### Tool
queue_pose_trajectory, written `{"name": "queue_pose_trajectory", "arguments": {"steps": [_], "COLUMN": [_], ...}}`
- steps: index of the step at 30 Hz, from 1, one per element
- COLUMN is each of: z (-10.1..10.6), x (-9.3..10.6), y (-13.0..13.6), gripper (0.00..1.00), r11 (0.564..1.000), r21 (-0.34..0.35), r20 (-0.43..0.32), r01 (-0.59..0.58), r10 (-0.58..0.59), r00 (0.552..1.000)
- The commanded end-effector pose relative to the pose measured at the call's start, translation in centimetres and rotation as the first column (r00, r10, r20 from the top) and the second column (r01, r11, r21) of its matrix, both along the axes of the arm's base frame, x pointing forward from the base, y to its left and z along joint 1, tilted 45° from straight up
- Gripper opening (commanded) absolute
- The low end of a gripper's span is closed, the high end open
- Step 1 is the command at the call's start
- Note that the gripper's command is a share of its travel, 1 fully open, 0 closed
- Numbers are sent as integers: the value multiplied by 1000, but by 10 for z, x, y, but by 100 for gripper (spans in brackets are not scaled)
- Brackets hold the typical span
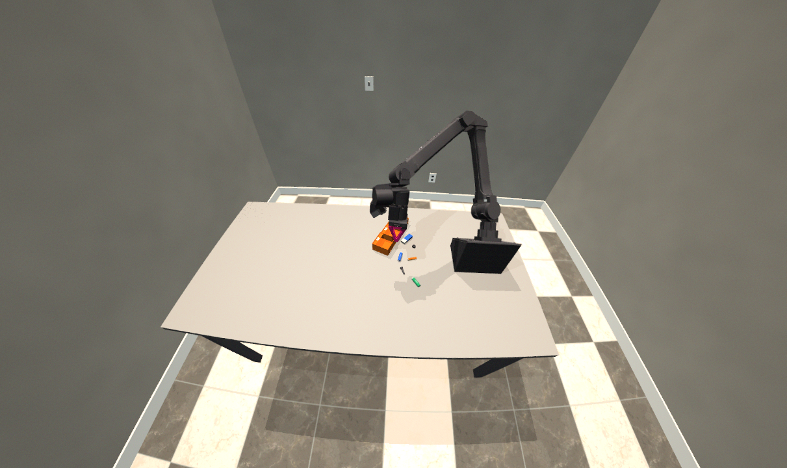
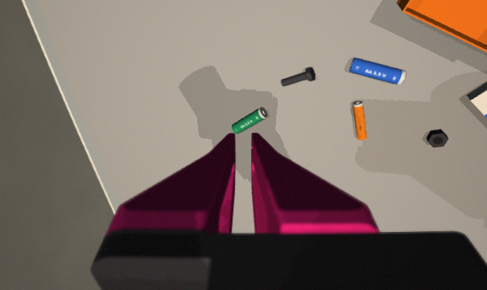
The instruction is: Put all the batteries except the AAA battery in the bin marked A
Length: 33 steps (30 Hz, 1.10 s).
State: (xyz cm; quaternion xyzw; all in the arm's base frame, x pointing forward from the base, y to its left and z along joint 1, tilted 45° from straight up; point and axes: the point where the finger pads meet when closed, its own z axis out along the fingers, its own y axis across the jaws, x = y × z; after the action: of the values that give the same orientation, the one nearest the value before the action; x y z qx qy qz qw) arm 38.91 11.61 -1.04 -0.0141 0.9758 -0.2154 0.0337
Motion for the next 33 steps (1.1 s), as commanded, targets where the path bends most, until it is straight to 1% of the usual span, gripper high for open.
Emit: {"name": "queue_pose_trajectory", "arguments": {"steps": [1, 3, 5, 7, 8, 9, 11, 12, 16, 17, 24, 33], "z": [16, 25, 31, 41, 46, 47, 59, 65, 65, 61, 66, 66], "x": [-18, -30, -40, -51, -56, -57, -67, -72, -72, -65, -50, -47], "y": [4, -3, -9, -16, -19, -20, -26, -30, -30, -38, -26, -30], "gripper": [8, 8, 8, 8, 8, 8, 8, 8, 8, 8, 8, 8], "r11": [999, 991, 990, 971, 970, 970, 941, 938, 939, 939, 946, 946], "r21": [-39, -137, -143, -238, -244, -244, -336, -342, -341, -345, -323, -324], "r20": [5, -9, -10, -20, -21, -21, -28, -29, -30, -38, 0, -4], "r01": [15, 3, 3, -18, -19, -19, -46, -48, -48, -18, -17, -10], "r10": [-15, -4, -4, 13, 14, 14, 39, 40, 40, 5, 18, 10], "r00": [1000, 1000, 1000, 1000, 1000, 1000, 999, 999, 999, 999, 1000, 1000]}}
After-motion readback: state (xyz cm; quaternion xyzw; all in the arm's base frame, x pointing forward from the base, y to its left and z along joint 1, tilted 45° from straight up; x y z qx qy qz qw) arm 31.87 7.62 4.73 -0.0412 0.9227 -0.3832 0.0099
